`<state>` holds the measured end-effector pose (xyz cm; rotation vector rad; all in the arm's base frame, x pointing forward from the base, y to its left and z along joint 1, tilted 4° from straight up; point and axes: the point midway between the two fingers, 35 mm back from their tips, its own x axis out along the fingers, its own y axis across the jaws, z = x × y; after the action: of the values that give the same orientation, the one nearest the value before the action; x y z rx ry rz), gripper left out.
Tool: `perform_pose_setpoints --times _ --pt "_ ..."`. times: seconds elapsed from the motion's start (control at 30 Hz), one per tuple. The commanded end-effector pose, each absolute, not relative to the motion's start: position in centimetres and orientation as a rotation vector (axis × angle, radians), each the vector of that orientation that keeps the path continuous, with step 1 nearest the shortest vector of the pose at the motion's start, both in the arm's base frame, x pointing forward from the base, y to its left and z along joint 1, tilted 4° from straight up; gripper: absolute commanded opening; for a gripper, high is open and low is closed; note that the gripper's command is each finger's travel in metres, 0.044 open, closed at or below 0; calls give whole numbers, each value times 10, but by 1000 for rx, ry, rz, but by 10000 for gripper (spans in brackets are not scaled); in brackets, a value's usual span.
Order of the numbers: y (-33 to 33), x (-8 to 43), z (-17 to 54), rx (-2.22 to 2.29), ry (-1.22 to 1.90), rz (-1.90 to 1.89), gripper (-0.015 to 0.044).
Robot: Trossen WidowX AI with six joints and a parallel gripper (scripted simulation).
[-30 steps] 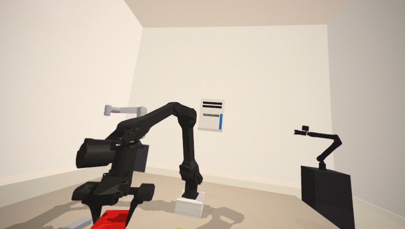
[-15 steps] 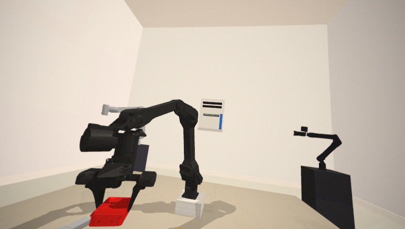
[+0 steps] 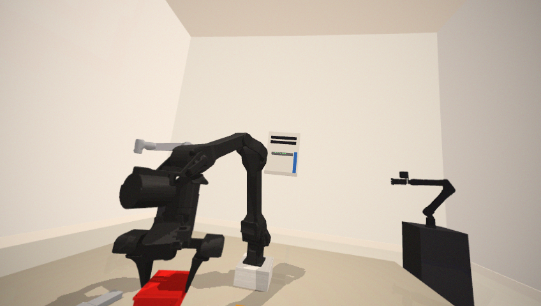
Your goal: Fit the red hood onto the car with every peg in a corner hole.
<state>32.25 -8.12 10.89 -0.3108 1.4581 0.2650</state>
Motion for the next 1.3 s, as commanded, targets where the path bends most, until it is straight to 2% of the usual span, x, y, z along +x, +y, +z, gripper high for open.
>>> perform_pose_setpoints --times 0.0,0.6,1.27 --pt "-68 326 111 -301 1455 249 0" --pt "5 333 113 -223 1460 193 0" --pt "85 319 114 -134 1464 129 0"
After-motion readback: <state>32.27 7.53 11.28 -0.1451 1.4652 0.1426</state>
